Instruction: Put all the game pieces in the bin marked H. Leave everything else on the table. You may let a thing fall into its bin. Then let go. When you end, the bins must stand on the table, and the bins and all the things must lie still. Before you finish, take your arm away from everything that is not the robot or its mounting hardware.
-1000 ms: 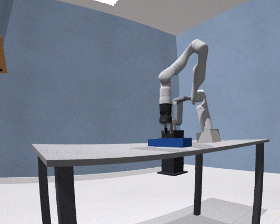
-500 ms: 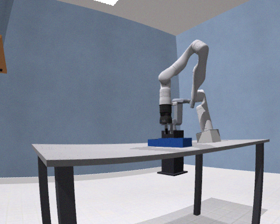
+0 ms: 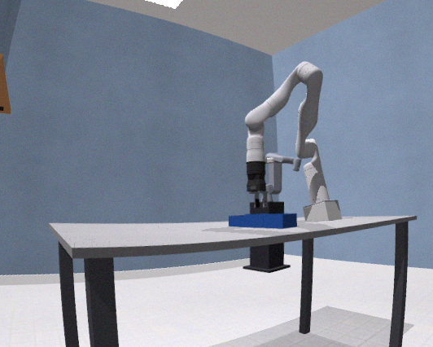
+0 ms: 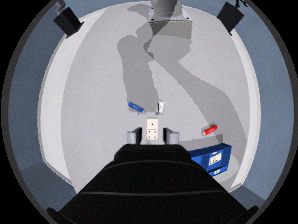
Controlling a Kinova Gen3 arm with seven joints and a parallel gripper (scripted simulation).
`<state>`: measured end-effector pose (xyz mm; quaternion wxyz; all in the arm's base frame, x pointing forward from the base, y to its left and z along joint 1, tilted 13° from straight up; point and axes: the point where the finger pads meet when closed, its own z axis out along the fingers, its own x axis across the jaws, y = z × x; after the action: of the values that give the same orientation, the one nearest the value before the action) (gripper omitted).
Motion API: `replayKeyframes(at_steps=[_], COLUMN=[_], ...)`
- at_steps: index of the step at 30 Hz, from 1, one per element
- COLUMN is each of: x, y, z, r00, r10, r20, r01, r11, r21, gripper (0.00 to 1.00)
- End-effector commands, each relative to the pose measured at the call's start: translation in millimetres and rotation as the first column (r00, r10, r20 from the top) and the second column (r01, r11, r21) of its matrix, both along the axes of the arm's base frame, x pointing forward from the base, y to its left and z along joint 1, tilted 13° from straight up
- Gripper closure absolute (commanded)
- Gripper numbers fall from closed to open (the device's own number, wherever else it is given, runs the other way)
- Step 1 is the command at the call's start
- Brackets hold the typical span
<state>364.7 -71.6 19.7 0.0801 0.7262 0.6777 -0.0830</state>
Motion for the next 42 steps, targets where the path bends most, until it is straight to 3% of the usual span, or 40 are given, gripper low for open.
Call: replayKeyframes(at_steps=[1,7,19,42], x=[0.7,1.6,-3.6,0.8], y=[-1.0,-4.3,-17.6,-13.6], z=[0.4,-8.8,-54.0,-57.3], r00=[1.000,1.000,1.000,1.000], r10=[-0.004,0.000,-0.003,-0.002], r20=[-0.001,0.001,-0.001,0.003], r01=[0.004,0.000,0.003,0.002], r11=[1.000,1.000,1.000,1.000], r21=[-0.001,-0.004,-0.005,-0.003], gripper=[0.21,0.21,0.21,0.21])
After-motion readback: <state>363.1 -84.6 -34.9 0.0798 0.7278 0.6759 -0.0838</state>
